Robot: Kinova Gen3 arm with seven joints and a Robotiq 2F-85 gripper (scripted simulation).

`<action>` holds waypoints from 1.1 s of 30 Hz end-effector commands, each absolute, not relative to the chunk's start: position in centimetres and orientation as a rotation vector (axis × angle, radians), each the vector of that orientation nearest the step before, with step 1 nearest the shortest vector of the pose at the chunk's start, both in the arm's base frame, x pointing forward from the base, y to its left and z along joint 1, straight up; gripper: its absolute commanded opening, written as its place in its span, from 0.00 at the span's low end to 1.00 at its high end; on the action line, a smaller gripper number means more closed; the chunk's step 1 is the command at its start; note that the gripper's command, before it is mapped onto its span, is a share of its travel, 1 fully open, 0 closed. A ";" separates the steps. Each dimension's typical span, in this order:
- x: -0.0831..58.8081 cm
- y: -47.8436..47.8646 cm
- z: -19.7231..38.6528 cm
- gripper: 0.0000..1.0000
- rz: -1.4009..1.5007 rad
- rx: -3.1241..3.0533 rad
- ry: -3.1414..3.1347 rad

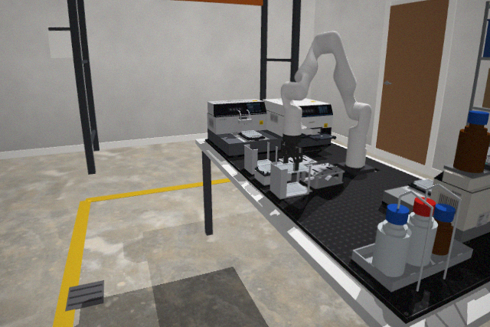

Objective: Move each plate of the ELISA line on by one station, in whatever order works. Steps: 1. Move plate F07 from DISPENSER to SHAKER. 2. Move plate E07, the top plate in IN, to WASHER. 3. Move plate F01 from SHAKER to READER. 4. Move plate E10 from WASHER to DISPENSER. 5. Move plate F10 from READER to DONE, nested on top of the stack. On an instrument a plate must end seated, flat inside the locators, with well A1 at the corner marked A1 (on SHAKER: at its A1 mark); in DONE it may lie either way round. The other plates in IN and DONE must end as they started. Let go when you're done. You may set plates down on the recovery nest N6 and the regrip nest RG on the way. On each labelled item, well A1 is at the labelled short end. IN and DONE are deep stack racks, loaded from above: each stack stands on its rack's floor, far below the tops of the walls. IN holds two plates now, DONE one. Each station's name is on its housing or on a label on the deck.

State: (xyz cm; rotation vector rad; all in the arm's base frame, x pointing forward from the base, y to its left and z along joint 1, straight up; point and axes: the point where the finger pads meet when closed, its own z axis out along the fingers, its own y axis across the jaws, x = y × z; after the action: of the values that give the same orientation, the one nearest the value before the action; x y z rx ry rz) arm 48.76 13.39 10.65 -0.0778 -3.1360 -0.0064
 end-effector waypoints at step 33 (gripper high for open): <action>48.8 13.4 8.7 0.94 -0.007 -0.078 -3.138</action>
State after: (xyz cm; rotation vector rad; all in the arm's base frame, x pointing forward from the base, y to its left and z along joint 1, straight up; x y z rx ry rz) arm 48.75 13.39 8.71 -0.0778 -3.1360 -0.0064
